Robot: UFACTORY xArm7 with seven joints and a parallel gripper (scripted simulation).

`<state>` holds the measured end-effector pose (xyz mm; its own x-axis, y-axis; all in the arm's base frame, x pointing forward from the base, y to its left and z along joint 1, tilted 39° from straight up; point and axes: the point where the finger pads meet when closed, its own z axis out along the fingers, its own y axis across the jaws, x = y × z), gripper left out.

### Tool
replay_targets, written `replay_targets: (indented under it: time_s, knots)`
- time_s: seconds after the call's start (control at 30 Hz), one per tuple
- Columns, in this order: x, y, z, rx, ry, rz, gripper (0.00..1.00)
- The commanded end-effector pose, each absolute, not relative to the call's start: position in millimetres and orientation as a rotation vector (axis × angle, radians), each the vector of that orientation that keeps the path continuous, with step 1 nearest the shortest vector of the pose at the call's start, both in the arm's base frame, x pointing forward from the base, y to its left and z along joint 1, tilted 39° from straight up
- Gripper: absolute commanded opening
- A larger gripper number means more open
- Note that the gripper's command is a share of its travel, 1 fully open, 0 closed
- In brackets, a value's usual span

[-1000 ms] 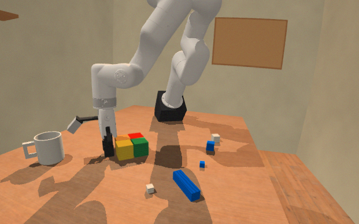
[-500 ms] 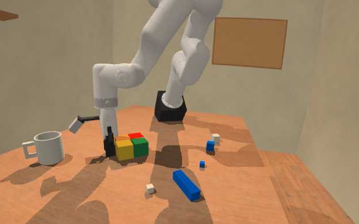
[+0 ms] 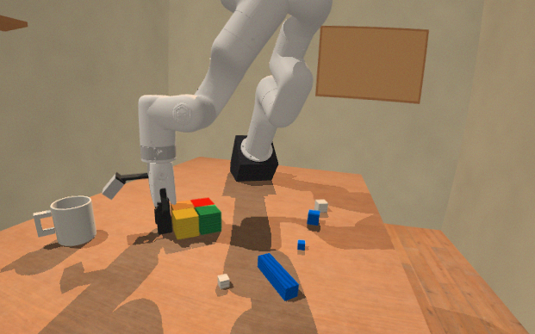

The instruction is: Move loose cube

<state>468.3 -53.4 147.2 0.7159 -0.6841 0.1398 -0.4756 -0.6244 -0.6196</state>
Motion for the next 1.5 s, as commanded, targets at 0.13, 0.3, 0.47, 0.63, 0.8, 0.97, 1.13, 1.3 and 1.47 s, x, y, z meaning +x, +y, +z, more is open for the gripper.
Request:
replay_targets:
  time_s: [0.13,0.3,0.47,0.63,0.8,0.97,1.13,1.3,1.47]
  knots:
    - [467.9,-54.0,148.0,-2.362,0.882,-0.498,0.5]
    - [466.4,-52.5,147.7,-2.362,0.882,-0.498,0.5]
    - [465.1,-51.3,147.4,-2.362,0.882,-0.498,0.5]
    - [464.8,-50.9,147.3,-2.362,0.882,-0.498,0.5]
    - [464.7,-50.9,147.3,-2.362,0.882,-0.498,0.5]
    - [464.7,-50.9,147.3,-2.362,0.882,-0.498,0.5]
    - [464.7,-50.9,147.3,-2.362,0.882,-0.498,0.5]
    - [464.6,-50.8,147.3,-2.362,0.882,-0.498,0.5]
    - [463.8,-50.1,147.2,-2.362,0.882,-0.498,0.5]
